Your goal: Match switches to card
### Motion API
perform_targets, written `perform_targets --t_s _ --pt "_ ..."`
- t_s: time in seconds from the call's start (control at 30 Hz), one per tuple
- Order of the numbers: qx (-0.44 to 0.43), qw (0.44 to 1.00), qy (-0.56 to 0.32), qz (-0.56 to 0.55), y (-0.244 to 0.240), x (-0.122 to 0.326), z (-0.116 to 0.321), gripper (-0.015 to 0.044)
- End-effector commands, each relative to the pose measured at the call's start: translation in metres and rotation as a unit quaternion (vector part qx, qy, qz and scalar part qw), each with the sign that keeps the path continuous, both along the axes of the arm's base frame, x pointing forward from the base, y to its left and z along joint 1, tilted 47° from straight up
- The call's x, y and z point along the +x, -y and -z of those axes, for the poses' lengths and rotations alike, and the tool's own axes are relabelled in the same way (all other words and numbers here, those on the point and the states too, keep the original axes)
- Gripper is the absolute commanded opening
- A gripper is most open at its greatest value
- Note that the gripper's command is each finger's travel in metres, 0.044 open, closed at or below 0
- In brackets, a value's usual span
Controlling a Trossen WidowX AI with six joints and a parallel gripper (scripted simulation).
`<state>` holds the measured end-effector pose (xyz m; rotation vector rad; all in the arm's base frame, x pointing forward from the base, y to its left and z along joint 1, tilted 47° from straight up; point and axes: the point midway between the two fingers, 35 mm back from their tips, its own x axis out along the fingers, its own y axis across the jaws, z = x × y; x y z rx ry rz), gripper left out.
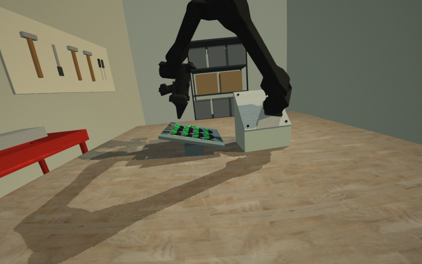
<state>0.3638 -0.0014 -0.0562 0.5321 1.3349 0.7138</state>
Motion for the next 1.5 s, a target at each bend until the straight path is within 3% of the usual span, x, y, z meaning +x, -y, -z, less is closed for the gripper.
perform_targets --t_s 0.0,1.47 --pt "0.001 1.0 0.0 0.006 -0.003 0.001 0.005 0.0" --pt "0.002 1.0 0.0 0.006 -0.019 0.003 0.019 0.0"
